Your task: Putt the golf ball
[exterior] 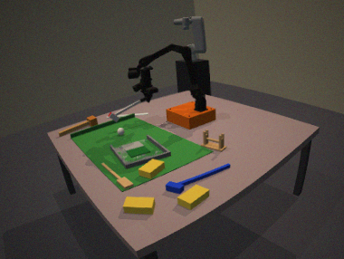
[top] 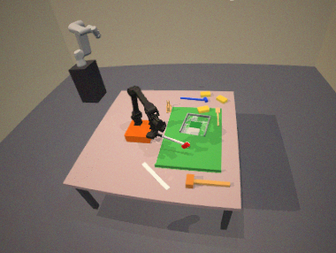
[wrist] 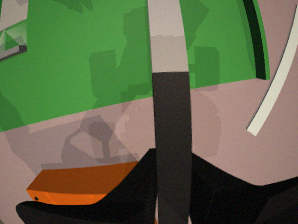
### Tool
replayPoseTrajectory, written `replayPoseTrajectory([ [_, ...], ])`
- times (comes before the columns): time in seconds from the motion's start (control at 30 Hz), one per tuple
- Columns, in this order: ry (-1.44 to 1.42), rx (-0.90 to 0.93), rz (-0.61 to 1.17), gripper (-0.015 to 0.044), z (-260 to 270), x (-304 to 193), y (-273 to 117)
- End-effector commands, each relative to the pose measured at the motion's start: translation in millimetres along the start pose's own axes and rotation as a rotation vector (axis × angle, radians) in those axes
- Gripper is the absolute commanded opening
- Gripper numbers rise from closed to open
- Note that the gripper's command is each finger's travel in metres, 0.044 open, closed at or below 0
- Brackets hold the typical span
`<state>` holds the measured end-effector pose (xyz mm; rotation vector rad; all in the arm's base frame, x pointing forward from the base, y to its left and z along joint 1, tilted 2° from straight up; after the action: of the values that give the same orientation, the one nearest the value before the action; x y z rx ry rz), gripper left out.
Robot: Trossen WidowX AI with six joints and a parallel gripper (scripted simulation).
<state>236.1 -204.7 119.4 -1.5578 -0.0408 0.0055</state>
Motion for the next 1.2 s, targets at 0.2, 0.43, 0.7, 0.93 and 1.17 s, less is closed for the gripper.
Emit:
replayPoseTrajectory([
  [0.2, 0.007, -0.001, 0.0, 0.0, -0.2, -0.5, 28.6],
  [0.43, 0.007, -0.001, 0.0, 0.0, -0.4, -0.2, 37.8],
  [0.7, 0.007, -0.001, 0.0, 0.0, -0.4, -0.3, 50.7],
  [0.93, 0.002, 0.005, 0.005, 0.0, 0.5, -1.2, 54.3],
  [1.17, 0.002, 0.005, 0.005, 0.0, 0.5, -1.2, 54.3],
])
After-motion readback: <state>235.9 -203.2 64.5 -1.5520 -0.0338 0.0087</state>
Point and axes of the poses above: the point midway between the two fingers, 35 mm back from their tips, its own y axis out along the fingers, its own z axis across the jaws, x = y × z, the point moved 2 cm from there along -y, back along the fingers, and after that the axes turned 8 degrees about -y, right-handed, at the moved point
